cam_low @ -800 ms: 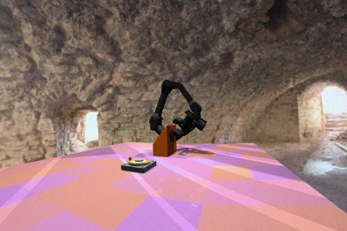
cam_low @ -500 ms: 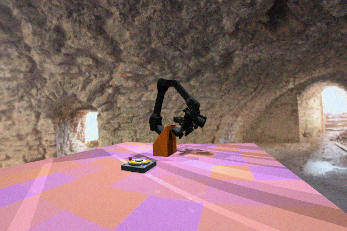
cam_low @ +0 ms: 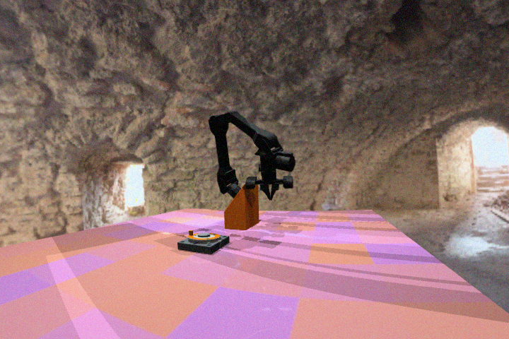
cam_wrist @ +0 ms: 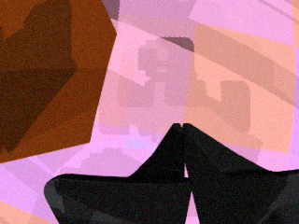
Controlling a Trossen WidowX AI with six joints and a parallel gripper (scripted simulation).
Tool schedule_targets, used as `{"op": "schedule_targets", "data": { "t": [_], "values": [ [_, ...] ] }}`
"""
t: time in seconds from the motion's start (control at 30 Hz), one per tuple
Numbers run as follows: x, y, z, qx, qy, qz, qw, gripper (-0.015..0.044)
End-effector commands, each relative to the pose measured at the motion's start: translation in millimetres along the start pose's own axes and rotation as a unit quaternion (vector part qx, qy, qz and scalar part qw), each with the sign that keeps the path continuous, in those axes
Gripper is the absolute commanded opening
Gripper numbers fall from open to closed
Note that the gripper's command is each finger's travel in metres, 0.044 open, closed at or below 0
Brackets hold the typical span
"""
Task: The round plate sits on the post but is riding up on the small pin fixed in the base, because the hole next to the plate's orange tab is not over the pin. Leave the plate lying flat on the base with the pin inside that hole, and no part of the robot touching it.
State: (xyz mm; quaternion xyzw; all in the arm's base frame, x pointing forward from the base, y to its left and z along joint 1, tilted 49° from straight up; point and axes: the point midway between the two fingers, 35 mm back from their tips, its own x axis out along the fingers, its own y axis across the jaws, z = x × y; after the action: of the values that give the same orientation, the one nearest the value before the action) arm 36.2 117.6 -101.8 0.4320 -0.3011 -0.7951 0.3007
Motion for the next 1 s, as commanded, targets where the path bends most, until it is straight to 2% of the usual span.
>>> {"op": "schedule_targets", "data": {
  "t": [0.0, 0.13, 0.3, 0.5, 0.57, 0.63, 0.77, 0.83, 0.9, 0.97],
  "values": [
    [-32, 14, -47, 0.258, 0.038, -0.069, 0.963, 0.0000],
    [-49, 35, -80, 0.431, 0.050, -0.110, 0.894, 0.0000],
    [-60, 54, -104, 0.556, 0.051, -0.142, 0.817, 0.0000],
    [-74, 91, -140, 0.736, 0.040, -0.188, 0.650, 0.0000],
    [-76, 99, -146, 0.764, 0.037, -0.195, 0.614, 0.0000],
    [-80, 117, -159, 0.822, 0.029, -0.209, 0.529, 0.0000],
    [-83, 147, -176, 0.891, 0.016, -0.226, 0.394, 0.0000],
    [-83, 156, -180, 0.907, 0.012, -0.230, 0.353, 0.0000],
    [-83, 179, -190, 0.939, 0.003, -0.237, 0.247, 0.0000],
    [-82, 196, -195, 0.955, -0.004, -0.241, 0.171, 0.0000]
  ]
}}
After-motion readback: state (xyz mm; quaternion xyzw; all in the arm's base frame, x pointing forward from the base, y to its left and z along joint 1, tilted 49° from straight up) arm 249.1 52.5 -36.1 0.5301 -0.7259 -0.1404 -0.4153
